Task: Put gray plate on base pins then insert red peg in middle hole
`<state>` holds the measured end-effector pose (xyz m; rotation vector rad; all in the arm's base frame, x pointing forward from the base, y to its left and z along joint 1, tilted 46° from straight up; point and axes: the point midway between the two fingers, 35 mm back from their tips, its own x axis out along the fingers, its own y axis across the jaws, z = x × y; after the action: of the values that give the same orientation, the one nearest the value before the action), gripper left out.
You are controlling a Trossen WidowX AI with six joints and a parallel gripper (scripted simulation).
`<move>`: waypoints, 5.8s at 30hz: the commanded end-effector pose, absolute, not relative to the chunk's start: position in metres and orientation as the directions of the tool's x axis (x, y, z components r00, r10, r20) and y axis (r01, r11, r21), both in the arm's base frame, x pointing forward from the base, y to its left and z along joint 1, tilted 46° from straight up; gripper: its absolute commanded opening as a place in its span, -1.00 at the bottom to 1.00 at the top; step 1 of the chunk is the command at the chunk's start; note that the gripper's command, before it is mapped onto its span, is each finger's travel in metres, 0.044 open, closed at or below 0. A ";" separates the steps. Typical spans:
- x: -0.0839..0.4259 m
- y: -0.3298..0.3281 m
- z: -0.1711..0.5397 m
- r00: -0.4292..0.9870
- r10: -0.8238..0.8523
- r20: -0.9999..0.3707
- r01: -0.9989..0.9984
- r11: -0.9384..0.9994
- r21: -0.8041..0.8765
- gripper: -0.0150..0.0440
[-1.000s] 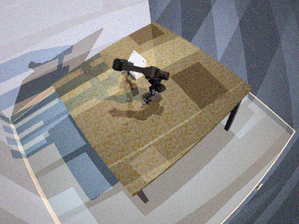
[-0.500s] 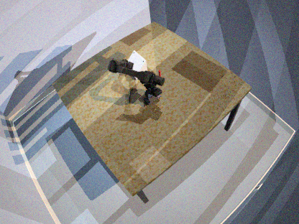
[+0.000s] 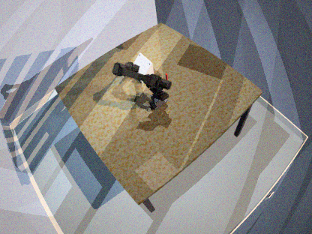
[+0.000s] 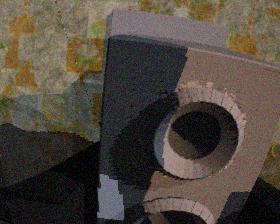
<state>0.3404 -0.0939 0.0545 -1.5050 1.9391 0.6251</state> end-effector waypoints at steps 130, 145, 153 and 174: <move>0.264 0.114 -0.015 -0.176 -0.679 -0.713 0.922 0.141 -0.362 1.00; 0.258 0.085 -0.046 -0.176 -0.680 -0.712 0.922 0.140 -0.361 1.00; 0.257 0.077 -0.055 -0.175 -0.680 -0.712 0.922 0.140 -0.361 1.00; 0.251 0.053 -0.079 -0.175 -0.681 -0.711 0.922 0.140 -0.361 1.00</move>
<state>0.2520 0.0570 -0.0760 0.3322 0.9680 -1.4699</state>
